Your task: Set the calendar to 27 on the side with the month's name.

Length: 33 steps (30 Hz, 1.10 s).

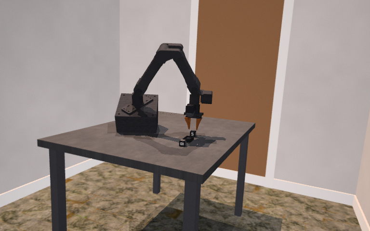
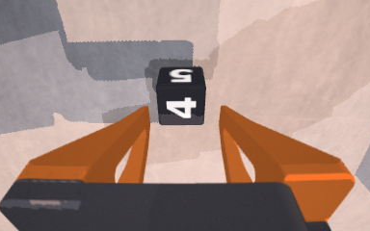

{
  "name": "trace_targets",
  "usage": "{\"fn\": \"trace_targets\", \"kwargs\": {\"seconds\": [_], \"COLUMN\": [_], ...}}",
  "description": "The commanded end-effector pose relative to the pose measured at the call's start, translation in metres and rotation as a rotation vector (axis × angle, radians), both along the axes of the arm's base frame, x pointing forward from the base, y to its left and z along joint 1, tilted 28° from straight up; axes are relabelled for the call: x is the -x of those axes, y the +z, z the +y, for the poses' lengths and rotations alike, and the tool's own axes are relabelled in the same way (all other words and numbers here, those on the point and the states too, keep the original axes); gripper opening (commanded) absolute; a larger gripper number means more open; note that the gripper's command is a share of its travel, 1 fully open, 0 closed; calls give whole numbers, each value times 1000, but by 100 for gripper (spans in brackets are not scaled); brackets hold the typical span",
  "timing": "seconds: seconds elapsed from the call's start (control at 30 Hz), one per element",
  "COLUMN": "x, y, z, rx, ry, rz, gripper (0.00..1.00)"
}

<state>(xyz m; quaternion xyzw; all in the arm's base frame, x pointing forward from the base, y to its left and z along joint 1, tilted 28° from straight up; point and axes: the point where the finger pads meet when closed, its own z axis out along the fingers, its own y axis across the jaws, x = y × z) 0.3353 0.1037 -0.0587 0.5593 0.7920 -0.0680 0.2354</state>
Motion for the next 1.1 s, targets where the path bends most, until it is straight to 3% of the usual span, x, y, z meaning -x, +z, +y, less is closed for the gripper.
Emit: {"fn": "trace_targets", "kwargs": {"seconds": [0.0, 1.07], "x": [-3, -12], "y": [3, -21], "z": [3, -7], "rx": [-5, -4], "ry": [6, 6], "rz": [-9, -9], "gripper": [45, 45]}}
